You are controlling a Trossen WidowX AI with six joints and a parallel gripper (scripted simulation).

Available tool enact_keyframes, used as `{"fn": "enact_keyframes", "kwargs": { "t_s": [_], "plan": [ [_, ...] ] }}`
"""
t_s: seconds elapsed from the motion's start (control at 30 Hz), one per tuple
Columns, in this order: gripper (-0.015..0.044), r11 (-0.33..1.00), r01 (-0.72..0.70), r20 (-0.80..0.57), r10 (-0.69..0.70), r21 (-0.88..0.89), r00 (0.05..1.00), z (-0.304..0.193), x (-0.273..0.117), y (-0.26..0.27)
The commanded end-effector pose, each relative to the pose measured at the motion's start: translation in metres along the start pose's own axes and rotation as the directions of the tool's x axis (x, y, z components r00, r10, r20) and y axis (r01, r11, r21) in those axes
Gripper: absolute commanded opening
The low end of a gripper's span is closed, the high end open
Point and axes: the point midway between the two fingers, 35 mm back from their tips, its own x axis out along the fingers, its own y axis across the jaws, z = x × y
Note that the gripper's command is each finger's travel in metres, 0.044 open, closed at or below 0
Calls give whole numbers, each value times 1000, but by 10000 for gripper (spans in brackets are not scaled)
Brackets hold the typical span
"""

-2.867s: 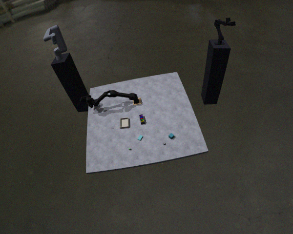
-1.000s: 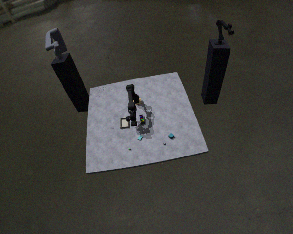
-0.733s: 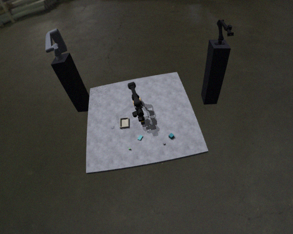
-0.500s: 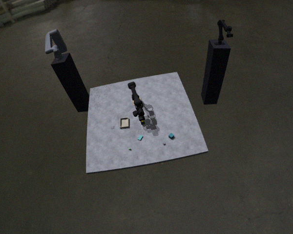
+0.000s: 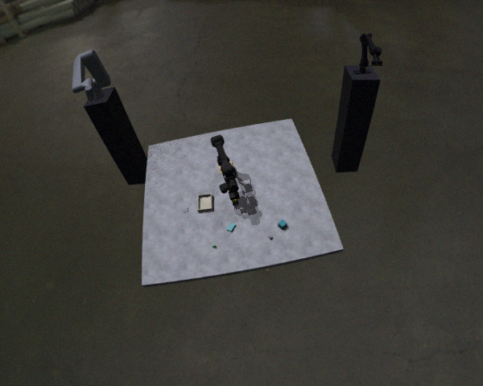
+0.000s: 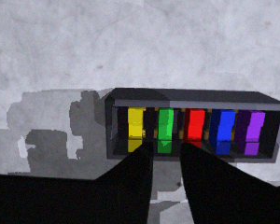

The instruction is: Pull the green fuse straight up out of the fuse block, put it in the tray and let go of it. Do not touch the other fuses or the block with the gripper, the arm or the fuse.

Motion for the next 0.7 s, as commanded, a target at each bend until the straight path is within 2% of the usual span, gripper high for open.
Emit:
{"fn": "enact_keyframes", "kwargs": {
  "t_s": [0.0, 0.67],
  "plan": [
    [71, 1000, 11, -3, -11, 3, 1000, -1, 7, -1],
    [71, 1000, 11, -3, -11, 3, 1000, -1, 22, -1]
  ]
}}
